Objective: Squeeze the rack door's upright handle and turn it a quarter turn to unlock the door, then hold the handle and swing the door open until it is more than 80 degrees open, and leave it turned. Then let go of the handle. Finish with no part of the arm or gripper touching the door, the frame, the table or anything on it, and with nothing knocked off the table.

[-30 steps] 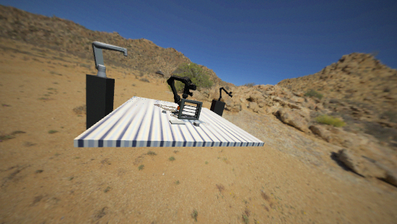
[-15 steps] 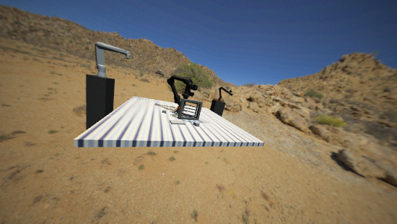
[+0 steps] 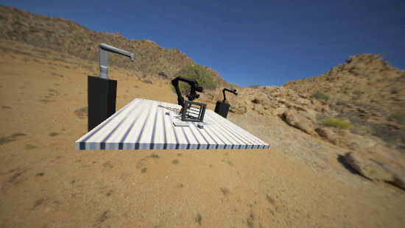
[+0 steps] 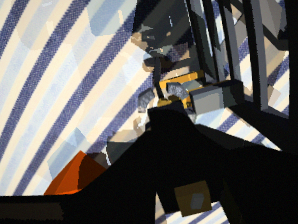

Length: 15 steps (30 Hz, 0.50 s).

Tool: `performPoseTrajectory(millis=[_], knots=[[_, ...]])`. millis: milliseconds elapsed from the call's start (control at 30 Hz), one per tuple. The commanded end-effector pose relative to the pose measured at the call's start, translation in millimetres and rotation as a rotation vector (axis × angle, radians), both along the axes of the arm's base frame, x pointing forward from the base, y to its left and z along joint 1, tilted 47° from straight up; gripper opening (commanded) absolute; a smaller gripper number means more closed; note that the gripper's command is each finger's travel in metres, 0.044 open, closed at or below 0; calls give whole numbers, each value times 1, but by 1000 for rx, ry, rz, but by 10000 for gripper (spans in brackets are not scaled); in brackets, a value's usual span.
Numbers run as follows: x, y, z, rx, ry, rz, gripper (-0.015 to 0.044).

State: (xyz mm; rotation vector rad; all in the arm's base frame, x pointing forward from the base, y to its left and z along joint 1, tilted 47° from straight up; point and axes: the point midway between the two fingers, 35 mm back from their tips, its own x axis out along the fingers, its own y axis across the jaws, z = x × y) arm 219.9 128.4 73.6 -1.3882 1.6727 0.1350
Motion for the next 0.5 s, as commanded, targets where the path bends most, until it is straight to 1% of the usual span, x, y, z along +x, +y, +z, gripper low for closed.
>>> performPoseTrajectory(millis=[0,467], knots=[[-5,4,-5,9,-59,-51,9],[-26,23,-27,25,-208,-197,9]])
